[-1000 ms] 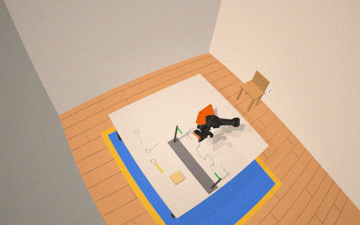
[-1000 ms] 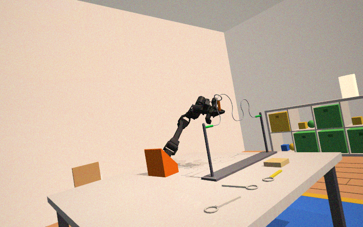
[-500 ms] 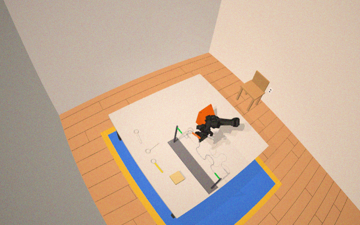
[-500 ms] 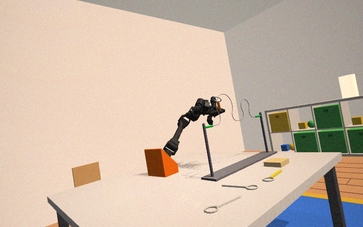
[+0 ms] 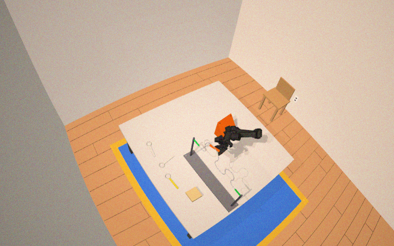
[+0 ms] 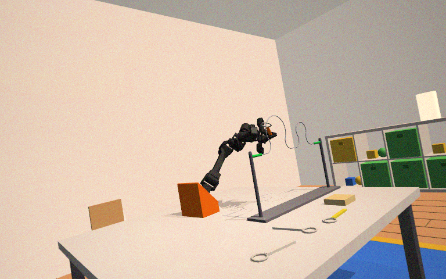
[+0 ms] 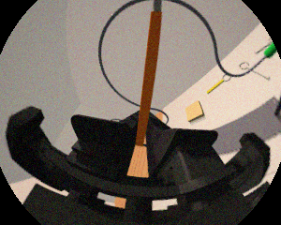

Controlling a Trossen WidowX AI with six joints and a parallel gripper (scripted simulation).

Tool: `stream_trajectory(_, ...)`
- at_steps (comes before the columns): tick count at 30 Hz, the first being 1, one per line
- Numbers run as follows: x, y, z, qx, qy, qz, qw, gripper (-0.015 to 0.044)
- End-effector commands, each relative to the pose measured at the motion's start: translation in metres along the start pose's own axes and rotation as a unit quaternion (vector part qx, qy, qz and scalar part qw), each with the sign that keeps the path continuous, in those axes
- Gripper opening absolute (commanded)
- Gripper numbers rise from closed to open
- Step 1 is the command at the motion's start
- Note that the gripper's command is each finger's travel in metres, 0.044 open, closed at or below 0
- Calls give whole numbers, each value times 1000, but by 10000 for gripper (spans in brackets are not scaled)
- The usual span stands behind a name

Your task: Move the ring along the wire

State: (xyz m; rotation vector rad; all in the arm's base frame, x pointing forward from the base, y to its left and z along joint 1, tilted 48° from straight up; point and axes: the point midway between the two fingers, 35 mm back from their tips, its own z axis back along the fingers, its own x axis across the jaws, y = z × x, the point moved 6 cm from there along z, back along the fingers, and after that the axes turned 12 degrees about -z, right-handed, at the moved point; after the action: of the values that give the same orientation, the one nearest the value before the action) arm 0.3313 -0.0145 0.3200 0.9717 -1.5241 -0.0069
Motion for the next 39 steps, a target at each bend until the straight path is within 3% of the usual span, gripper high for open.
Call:
stream_trajectory(1,-1,0,0,-3,-17,-30,999,-150)
stream_trajectory(39,1,3,-2,-4,-139,-248,959,-150)
